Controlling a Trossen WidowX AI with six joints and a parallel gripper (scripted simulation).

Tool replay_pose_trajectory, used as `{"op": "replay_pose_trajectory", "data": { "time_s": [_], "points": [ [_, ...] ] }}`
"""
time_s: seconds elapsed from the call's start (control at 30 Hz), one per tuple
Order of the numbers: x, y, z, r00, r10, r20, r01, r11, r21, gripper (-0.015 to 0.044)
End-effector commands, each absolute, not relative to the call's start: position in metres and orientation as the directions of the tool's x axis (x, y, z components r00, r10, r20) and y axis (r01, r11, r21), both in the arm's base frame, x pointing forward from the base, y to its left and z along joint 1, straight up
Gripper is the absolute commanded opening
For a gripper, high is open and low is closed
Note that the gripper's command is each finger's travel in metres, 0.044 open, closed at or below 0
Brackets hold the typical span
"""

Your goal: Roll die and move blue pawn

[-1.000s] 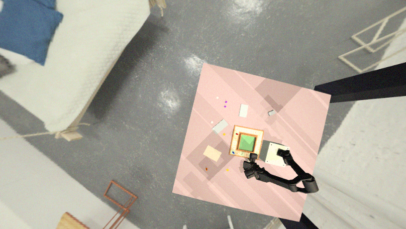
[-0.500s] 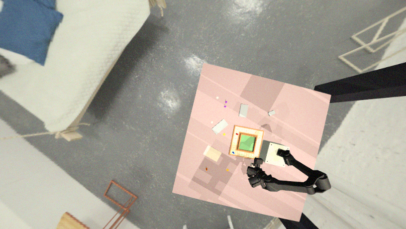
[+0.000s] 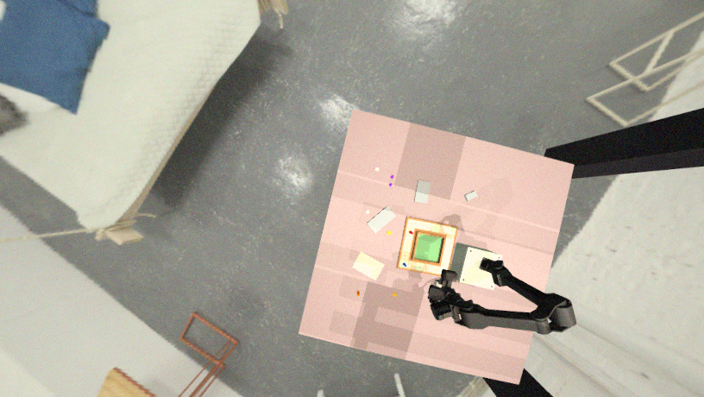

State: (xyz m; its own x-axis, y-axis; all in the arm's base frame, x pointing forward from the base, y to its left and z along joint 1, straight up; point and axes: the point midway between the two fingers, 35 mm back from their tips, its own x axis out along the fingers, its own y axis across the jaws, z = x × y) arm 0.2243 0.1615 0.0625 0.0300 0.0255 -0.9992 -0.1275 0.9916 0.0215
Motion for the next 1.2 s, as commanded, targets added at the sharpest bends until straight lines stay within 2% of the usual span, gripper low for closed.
{"op": "replay_pose_trajectory", "data": {
  "time_s": [0.0,0.87,1.03,1.17],
  "points": [
    [0.236,0.143,0.057,0.028,0.021,-0.999,-0.123,0.992,0.018,0.0000],
    [0.274,0.027,0.026,0.032,0.009,-0.999,-0.089,0.996,0.006,0.0000],
    [0.274,0.024,0.025,0.032,0.009,-0.999,-0.088,0.996,0.006,0.0000],
    [0.277,0.025,0.021,0.116,0.014,-0.993,-0.088,0.996,0.004,0.0000]
  ]
}}
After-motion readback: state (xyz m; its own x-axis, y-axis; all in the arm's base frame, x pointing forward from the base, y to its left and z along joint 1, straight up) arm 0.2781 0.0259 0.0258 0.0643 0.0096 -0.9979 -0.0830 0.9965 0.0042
